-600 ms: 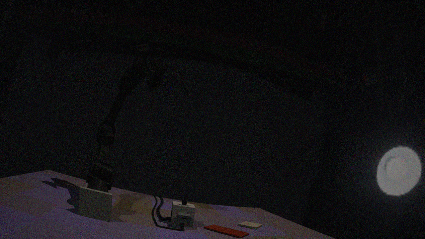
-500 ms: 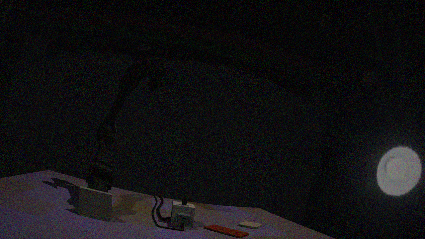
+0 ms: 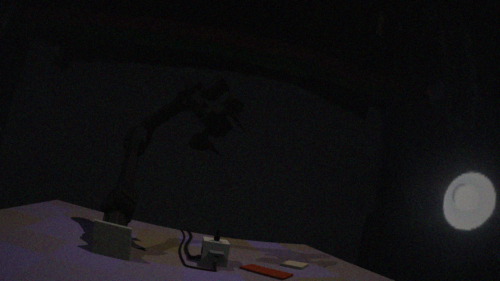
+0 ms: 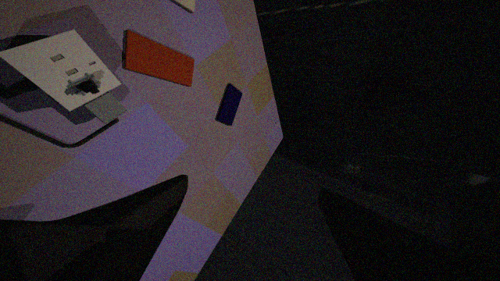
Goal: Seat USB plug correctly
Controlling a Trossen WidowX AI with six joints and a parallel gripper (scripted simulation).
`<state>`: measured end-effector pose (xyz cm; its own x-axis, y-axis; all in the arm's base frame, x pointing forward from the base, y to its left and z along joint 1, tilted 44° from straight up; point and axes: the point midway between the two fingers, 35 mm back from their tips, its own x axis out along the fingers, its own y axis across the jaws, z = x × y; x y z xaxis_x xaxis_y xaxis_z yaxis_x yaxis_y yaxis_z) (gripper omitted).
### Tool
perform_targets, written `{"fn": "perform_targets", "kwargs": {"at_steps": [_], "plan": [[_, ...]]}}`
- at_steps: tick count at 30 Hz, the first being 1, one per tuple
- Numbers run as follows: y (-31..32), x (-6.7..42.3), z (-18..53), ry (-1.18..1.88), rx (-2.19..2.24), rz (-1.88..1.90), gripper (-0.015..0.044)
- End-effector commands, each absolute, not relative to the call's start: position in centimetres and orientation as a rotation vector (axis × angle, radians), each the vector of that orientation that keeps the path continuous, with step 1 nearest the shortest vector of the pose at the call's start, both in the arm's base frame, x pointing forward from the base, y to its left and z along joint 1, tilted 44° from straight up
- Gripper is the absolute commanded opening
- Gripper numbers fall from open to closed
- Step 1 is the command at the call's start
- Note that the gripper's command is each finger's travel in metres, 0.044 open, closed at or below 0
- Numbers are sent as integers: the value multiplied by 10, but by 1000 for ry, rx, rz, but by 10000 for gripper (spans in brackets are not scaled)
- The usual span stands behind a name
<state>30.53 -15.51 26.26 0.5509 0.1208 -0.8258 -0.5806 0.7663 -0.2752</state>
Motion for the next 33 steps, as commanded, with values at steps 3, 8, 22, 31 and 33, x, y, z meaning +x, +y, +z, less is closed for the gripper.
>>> {"fn": "perform_targets", "kwargs": {"at_steps": [3, 8, 22, 31, 33], "plan": [[-71, 317, 189, 854, -637, 1015, 440], [3, 304, 139, 723, -620, 1486, 440], [15, 305, 131, 691, -609, 1564, 440], [20, 305, 126, 691, -609, 1564, 440], [21, 305, 124, 691, -609, 1564, 440]]}}
